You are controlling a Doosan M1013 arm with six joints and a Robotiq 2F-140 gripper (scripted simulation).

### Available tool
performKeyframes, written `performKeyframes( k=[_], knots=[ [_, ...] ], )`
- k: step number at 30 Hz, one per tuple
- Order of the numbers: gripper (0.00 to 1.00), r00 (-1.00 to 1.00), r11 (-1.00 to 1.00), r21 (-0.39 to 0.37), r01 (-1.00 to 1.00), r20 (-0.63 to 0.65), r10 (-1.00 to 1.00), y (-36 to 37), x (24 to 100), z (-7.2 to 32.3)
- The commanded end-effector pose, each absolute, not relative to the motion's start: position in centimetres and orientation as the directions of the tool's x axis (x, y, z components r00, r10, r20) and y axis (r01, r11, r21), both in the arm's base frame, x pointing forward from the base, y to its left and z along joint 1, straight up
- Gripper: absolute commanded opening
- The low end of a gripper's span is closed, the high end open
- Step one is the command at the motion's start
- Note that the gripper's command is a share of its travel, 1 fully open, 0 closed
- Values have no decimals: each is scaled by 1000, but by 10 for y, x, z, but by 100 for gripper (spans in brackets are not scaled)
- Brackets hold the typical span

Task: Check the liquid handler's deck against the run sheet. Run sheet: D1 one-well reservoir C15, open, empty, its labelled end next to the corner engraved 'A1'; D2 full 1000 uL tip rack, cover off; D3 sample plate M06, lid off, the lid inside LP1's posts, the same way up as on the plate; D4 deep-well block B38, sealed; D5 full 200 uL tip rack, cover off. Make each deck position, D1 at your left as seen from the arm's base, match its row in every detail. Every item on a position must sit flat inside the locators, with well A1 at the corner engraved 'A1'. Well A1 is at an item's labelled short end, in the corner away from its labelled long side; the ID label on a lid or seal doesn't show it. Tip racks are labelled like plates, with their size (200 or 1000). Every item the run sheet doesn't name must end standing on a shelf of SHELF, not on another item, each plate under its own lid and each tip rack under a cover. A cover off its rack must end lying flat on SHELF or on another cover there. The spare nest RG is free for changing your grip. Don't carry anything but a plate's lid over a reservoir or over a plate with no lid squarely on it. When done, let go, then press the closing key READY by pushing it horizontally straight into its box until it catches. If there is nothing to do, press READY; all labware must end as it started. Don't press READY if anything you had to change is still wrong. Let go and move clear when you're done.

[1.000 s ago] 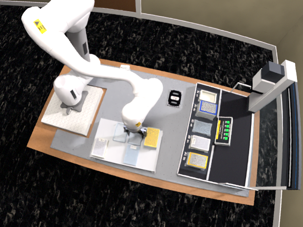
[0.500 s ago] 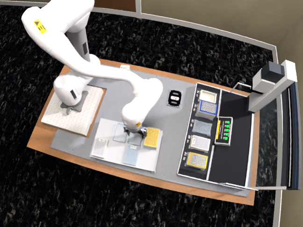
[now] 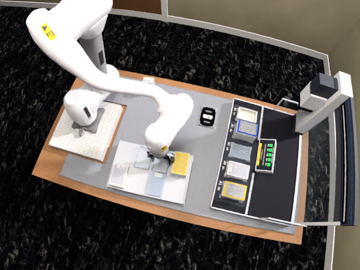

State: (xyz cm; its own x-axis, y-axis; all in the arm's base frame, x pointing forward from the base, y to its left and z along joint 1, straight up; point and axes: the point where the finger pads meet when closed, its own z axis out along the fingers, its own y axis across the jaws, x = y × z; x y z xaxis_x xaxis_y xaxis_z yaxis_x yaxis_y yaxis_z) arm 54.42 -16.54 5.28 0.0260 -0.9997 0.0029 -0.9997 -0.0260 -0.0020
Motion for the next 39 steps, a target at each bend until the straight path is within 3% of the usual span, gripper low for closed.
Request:
performKeyframes(
  k=[1,29,30,39],
  knots=[
    [10,26,-26,-3,-1000,3,-1000,-165,545,52],
    [10,26,-26,-3,-1000,3,-1000,-165,545,46],
    [67,26,-26,-3,-1000,3,-1000,-165,545,46],
    [67,26,-26,-3,-1000,3,-1000,-165,545,46]
  ],
)
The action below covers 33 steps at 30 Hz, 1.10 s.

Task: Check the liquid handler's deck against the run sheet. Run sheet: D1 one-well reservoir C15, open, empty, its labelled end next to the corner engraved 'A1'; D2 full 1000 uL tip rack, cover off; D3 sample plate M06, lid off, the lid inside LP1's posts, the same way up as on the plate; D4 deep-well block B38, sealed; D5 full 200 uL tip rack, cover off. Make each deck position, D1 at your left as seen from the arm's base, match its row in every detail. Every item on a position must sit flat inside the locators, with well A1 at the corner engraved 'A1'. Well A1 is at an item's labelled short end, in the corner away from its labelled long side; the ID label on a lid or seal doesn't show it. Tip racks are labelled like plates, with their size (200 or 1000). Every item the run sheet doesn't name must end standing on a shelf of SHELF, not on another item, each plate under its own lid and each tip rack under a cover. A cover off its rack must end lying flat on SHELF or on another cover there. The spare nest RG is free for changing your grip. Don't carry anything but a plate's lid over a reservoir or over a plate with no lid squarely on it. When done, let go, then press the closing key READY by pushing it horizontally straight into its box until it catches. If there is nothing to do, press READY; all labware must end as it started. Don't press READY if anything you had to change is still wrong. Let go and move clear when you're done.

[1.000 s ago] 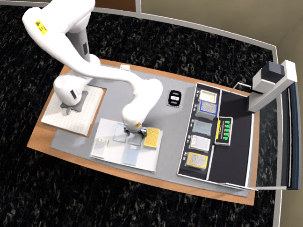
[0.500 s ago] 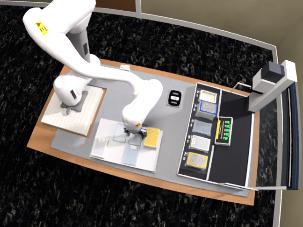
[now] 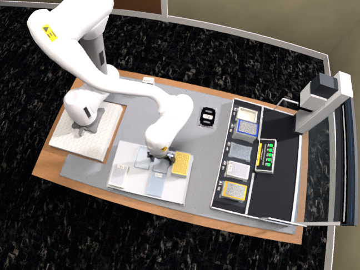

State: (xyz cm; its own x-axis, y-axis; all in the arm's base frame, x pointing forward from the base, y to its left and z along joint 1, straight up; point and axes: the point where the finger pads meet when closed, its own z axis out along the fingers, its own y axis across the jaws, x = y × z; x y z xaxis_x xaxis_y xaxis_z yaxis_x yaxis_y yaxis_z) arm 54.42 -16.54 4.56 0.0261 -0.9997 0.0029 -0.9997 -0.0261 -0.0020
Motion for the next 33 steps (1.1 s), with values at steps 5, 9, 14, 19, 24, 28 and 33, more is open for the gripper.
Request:
performKeyframes(
  k=[5,9,14,19,24,28,33],
  knots=[
    [67,26,-26,-3,-1000,3,-1000,-165,545,46],
    [67,26,-26,-3,-1000,3,-1000,-165,545,46],
    [67,26,-26,-3,-1000,3,-1000,-165,545,46],
    [67,26,-26,-3,-1000,3,-1000,-165,545,46],
    [67,26,-26,-3,-1000,3,-1000,-165,545,46],
    [67,26,-26,-3,-1000,3,-1000,-165,545,46],
    [67,26,-26,-3,-1000,3,-1000,-165,545,49]
  ],
)
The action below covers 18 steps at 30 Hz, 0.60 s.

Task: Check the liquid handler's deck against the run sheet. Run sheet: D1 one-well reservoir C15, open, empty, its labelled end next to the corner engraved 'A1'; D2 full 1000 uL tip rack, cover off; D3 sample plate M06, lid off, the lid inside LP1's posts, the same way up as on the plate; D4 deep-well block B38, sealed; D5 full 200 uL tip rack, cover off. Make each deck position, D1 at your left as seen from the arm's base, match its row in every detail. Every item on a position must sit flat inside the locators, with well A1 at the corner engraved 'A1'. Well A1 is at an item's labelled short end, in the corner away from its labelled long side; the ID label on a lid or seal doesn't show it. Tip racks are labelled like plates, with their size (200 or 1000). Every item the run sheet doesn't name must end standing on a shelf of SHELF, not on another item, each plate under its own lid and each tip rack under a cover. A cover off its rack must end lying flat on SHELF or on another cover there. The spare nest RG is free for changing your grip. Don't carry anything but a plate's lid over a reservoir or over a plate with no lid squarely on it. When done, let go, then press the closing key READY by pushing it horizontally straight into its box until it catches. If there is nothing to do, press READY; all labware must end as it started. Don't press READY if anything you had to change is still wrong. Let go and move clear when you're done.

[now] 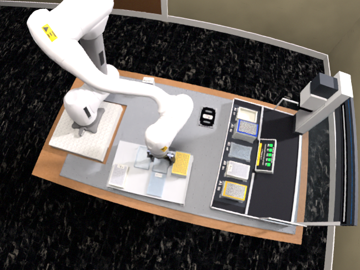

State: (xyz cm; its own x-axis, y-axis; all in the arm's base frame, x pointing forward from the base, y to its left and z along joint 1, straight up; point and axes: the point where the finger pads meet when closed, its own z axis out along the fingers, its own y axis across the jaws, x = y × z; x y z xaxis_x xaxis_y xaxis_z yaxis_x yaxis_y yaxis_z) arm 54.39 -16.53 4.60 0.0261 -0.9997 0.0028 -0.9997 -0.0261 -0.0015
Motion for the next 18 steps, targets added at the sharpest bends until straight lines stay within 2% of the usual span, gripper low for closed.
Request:
performKeyframes(
  k=[1,18],
  knots=[
    [67,26,-26,-3,-1000,3,-1000,-165,545,51],
    [67,26,-26,-3,-1000,3,-1000,-165,545,76]
  ],
)
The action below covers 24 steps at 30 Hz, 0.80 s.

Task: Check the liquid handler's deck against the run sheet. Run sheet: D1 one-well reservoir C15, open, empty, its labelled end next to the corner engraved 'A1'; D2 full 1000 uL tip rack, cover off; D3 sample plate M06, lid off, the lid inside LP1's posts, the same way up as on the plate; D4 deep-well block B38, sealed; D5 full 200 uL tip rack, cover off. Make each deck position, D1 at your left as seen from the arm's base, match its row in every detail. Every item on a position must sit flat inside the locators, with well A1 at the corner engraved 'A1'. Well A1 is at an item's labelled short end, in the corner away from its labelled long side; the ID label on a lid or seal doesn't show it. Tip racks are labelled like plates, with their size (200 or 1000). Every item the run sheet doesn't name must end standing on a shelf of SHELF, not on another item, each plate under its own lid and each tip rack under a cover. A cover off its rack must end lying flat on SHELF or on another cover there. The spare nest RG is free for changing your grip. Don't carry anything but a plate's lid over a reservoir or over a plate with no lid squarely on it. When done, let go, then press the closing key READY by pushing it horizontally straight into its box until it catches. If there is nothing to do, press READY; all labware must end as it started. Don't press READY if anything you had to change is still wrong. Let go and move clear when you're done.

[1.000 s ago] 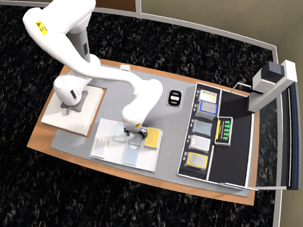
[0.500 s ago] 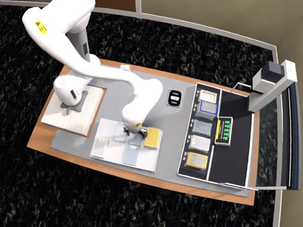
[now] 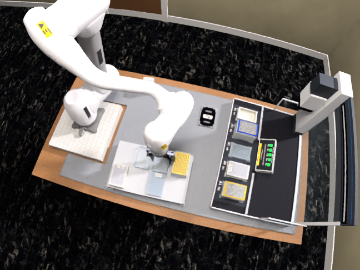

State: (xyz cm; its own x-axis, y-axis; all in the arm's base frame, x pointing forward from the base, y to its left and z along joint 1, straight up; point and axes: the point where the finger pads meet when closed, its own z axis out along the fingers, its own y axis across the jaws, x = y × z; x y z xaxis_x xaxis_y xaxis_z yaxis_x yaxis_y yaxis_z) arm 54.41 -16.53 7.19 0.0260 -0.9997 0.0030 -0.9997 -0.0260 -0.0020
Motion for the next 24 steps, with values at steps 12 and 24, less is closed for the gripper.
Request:
performKeyframes(
  k=[12,24],
  knots=[
    [67,26,-26,-3,-1000,3,-1000,-165,545,93],
    [67,26,-26,-3,-1000,3,-1000,-165,544,109]
  ],
)
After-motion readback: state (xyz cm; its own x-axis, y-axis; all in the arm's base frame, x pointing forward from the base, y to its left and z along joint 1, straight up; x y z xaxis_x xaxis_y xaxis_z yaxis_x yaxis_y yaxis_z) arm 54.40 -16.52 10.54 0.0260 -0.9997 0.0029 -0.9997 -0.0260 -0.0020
